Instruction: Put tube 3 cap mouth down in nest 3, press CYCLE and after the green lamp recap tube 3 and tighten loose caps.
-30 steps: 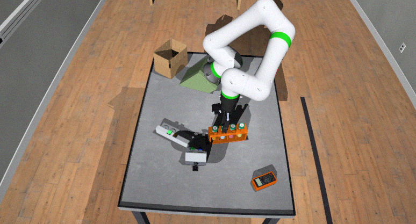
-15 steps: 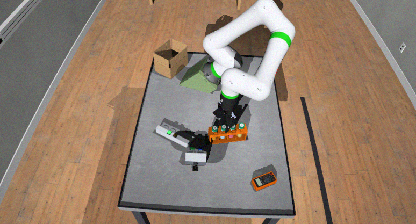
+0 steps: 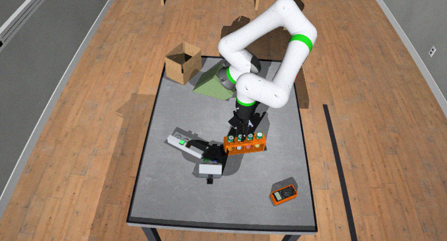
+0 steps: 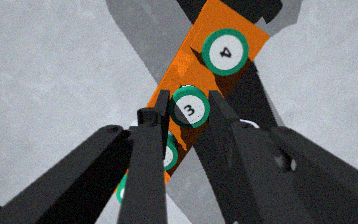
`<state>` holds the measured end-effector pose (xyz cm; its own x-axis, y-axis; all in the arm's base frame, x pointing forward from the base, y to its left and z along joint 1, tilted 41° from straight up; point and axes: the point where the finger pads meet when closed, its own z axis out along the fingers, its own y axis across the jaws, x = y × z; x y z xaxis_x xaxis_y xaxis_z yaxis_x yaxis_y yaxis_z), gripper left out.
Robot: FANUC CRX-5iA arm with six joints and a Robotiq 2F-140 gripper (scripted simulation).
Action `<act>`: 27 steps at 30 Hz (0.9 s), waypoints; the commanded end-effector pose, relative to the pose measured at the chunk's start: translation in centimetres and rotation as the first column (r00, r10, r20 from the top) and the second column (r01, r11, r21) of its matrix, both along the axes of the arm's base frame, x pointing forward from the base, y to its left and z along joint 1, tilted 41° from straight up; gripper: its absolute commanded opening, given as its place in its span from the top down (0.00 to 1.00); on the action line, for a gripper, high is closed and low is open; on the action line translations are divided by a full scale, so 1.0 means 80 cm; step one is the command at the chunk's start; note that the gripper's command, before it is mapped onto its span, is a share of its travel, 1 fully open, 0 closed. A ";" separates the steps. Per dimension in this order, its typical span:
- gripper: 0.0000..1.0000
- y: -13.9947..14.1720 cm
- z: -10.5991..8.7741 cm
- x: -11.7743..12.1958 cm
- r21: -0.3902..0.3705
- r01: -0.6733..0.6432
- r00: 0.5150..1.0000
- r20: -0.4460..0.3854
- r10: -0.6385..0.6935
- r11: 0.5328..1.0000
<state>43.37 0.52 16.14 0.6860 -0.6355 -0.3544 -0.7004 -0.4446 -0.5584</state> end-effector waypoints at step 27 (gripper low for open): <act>0.70 -0.001 0.001 0.000 -0.066 0.712 0.520 -0.620 -0.588 0.699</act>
<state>43.35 0.48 16.14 -0.1083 -0.7319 -0.6728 -0.9727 0.2176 -0.0802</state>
